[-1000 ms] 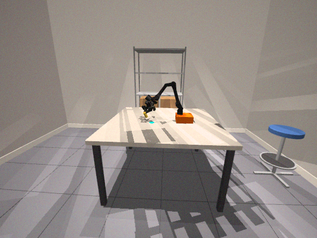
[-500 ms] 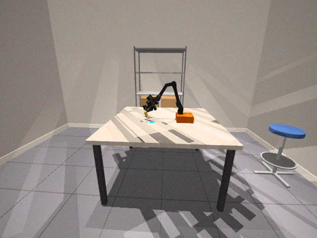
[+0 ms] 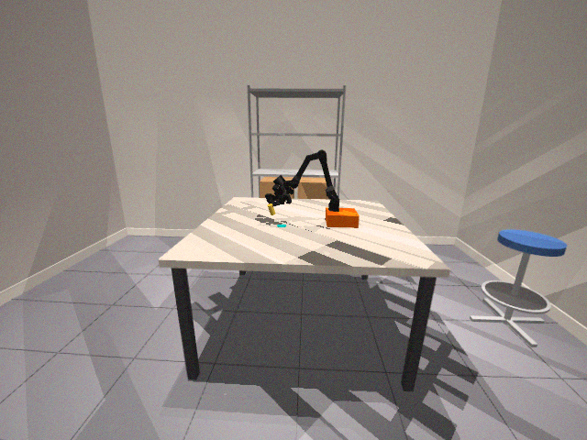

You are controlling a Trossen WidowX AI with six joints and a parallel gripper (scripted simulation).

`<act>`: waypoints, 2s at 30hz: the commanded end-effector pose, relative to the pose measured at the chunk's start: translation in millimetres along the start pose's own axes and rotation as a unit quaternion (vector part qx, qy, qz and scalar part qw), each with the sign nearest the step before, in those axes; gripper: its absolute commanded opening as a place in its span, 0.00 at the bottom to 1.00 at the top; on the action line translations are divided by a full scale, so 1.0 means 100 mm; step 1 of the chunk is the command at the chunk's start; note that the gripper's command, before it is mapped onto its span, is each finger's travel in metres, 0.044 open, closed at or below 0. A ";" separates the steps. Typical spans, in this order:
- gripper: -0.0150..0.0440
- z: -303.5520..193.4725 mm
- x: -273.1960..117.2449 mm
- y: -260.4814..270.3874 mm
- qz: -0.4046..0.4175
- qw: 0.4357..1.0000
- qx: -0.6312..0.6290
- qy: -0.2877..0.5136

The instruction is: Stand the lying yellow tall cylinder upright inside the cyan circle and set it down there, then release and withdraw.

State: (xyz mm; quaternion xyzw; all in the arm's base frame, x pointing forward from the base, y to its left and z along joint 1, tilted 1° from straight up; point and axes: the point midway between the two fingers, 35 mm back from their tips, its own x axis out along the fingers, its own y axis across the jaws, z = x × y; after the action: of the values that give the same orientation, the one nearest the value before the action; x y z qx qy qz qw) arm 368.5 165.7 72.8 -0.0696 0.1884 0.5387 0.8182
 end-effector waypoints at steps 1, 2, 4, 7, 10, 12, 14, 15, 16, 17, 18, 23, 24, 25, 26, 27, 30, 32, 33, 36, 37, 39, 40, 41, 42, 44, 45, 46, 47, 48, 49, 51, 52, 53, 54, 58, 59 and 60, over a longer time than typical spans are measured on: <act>0.43 -0.01 -0.03 0.04 0.006 1.000 0.001 -0.013; 0.43 -0.01 -0.04 0.04 0.007 1.000 0.000 -0.015; 0.43 -0.01 -0.05 0.05 0.009 1.000 -0.002 -0.021; 0.43 -0.01 -0.08 0.06 0.012 1.000 -0.005 -0.028; 0.43 -0.01 -0.10 0.08 0.014 0.999 -0.008 -0.036; 0.43 -0.01 -0.11 0.09 0.016 0.999 -0.010 -0.041; 0.43 -0.01 -0.13 0.10 0.018 0.999 -0.012 -0.046; 0.43 -0.01 -0.13 0.10 0.019 0.999 -0.013 -0.048; 0.43 -0.01 -0.14 0.11 0.020 0.998 -0.014 -0.051; 0.43 -0.01 -0.15 0.11 0.021 0.998 -0.015 -0.053; 0.43 -0.01 -0.16 0.12 0.022 0.998 -0.016 -0.056; 0.43 -0.01 -0.20 0.15 0.027 0.997 -0.022 -0.067; 0.43 -0.01 -0.20 0.16 0.028 0.997 -0.023 -0.070; 0.43 -0.01 -0.21 0.16 0.029 0.997 -0.024 -0.072; 0.43 -0.01 -0.22 0.17 0.030 0.996 -0.025 -0.074; 0.43 -0.01 -0.23 0.18 0.031 0.996 -0.026 -0.077; 0.43 -0.01 -0.25 0.20 0.034 0.995 -0.030 -0.083; 0.43 -0.01 -0.27 0.21 0.036 0.995 -0.032 -0.088; 0.43 -0.01 -0.28 0.22 0.037 0.995 -0.034 -0.090; 0.43 -0.01 -0.30 0.24 0.040 0.994 -0.038 -0.096; 0.43 -0.01 -0.31 0.25 0.042 0.994 -0.039 -0.098; 0.43 -0.01 -0.33 0.26 0.044 0.993 -0.041 -0.103; 0.43 -0.01 -0.34 0.27 0.045 0.993 -0.043 -0.105; 0.43 -0.02 -0.35 0.28 0.046 0.992 -0.044 -0.107; 0.43 -0.02 -0.35 0.29 0.047 0.992 -0.046 -0.109; 0.43 -0.02 -0.37 0.30 0.049 0.991 -0.048 -0.113; 0.43 -0.02 -0.38 0.31 0.050 0.991 -0.050 -0.115; 0.43 -0.02 -0.39 0.32 0.051 0.991 -0.051 -0.116; 0.43 -0.02 -0.40 0.33 0.053 0.990 -0.052 -0.118; 0.43 -0.02 -0.41 0.34 0.054 0.990 -0.054 -0.120; 0.43 -0.02 -0.42 0.34 0.055 0.989 -0.055 -0.122; 0.43 -0.02 -0.43 0.36 0.057 0.989 -0.058 -0.126; 0.43 -0.02 -0.44 0.37 0.058 0.988 -0.060 -0.128; 0.43 -0.03 -0.45 0.38 0.059 0.988 -0.061 -0.130; 0.43 -0.03 -0.46 0.39 0.061 0.988 -0.063 -0.131; 0.43 -0.03 -0.50 0.43 0.065 0.986 -0.068 -0.138; 0.43 -0.03 -0.50 0.44 0.067 0.985 -0.070 -0.140; 0.43 -0.03 -0.51 0.45 0.068 0.985 -0.072 -0.142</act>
State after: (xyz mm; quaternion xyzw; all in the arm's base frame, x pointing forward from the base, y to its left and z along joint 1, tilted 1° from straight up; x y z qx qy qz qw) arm 316.1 140.4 93.1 -0.0421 0.0411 0.6038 0.7950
